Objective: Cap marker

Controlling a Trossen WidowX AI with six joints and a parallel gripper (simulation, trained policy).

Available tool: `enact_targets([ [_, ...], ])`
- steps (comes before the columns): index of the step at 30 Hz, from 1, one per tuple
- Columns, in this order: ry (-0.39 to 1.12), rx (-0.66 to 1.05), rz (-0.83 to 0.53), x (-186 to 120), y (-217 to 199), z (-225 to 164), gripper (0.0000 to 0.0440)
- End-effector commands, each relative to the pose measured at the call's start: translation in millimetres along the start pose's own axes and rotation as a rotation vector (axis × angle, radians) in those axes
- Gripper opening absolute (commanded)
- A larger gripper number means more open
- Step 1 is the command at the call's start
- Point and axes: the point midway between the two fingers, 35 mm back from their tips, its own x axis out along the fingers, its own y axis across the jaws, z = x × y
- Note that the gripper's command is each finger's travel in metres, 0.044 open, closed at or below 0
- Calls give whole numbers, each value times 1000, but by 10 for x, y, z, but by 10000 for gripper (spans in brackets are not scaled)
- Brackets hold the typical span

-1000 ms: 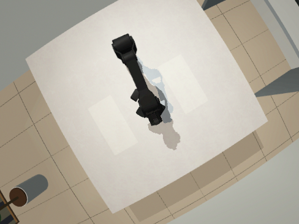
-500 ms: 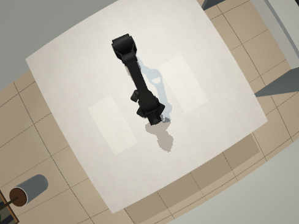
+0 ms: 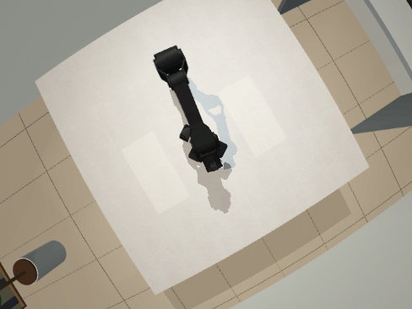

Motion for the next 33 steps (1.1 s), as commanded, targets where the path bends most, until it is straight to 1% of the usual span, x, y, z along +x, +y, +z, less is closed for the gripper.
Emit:
enact_targets([
  [1,11,-1,-59,152,-109,24,76],
  [33,9,-9,-61,158,-117,32,118],
])
